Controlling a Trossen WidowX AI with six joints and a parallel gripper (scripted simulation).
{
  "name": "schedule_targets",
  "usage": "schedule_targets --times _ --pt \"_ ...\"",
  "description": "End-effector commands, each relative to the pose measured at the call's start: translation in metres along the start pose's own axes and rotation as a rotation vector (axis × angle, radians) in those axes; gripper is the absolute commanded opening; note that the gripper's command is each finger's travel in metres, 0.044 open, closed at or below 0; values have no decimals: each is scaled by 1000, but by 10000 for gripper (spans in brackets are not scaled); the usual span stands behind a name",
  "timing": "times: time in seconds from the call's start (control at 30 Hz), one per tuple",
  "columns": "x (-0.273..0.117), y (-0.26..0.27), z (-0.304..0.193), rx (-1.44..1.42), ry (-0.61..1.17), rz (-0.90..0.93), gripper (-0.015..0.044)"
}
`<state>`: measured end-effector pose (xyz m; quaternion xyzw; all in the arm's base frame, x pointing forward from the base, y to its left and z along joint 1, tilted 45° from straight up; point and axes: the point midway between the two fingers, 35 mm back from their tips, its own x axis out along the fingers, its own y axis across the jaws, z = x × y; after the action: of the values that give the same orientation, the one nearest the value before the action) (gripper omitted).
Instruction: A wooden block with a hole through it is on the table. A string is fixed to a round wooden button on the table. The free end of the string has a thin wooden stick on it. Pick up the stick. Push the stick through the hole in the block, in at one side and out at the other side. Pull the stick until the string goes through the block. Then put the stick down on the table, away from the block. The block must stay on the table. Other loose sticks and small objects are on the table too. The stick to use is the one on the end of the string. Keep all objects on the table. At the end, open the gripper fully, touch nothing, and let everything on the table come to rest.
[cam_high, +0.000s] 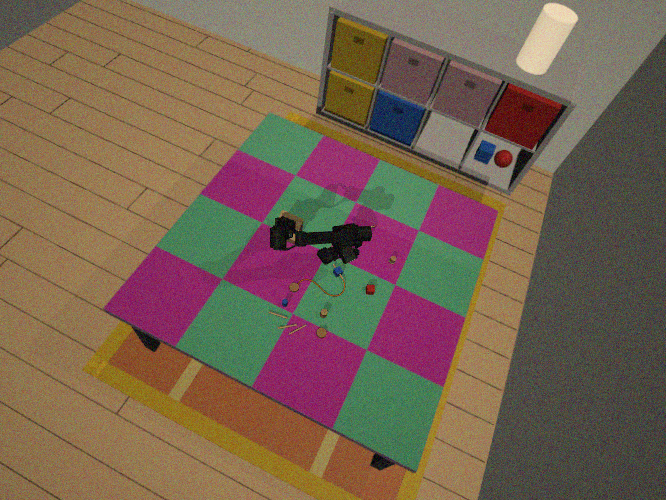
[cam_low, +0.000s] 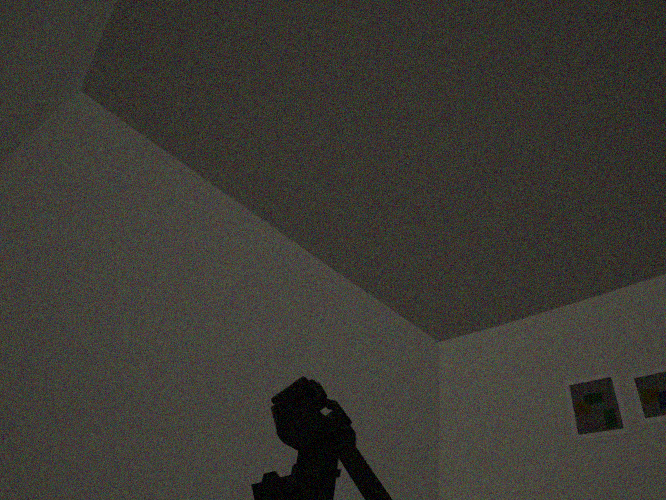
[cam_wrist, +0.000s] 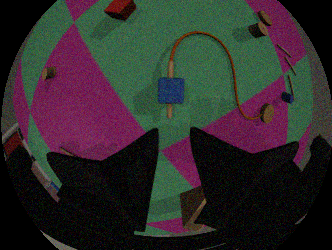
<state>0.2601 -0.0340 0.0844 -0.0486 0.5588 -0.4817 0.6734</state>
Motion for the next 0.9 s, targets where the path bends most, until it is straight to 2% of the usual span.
schedule_targets --times 0.0,0.87 --pt "-1 1 -3 54 1 7 125" --pt "34 4 -1 53 2 11 125"
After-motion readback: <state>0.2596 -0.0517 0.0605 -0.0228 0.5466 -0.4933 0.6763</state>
